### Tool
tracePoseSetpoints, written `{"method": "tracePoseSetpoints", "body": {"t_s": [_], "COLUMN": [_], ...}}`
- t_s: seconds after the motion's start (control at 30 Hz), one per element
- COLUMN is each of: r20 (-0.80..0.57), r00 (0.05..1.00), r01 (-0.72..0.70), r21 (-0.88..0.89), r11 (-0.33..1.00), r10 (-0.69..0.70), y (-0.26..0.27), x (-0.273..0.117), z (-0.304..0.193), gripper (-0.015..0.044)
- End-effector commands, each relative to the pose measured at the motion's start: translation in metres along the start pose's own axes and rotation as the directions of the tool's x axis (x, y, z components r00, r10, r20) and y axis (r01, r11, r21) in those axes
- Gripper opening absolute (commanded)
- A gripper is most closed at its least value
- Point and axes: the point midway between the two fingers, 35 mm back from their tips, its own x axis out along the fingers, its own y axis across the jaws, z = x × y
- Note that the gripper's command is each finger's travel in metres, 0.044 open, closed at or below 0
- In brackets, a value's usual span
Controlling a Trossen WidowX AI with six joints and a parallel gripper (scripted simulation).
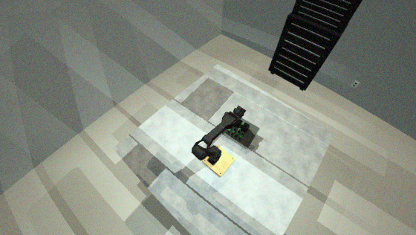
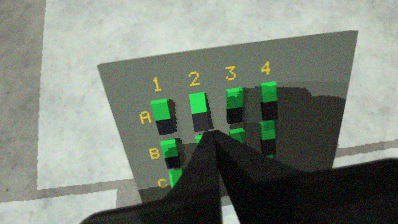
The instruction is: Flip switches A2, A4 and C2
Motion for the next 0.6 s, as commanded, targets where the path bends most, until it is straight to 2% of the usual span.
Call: {"method": "tracePoseSetpoints", "body": {"t_s": [0.0,0.2,0.37,0.57], "r20": [-0.007,-0.006,-0.003,0.025], "r00": [1.000,1.000,1.000,1.000], "r01": [-0.001,0.002,0.003,0.002], "r21": [-0.004,-0.006,-0.006,-0.006], "r11": [1.000,1.000,1.000,1.000], "r10": [0.001,-0.002,-0.003,-0.002], "y": [-0.011,-0.059,-0.064,-0.064], "x": [-0.003,-0.003,-0.004,0.031], "z": [-0.003,-0.017,-0.019,-0.020], "gripper": [0.0000,0.0000,0.0000,0.0000]}}
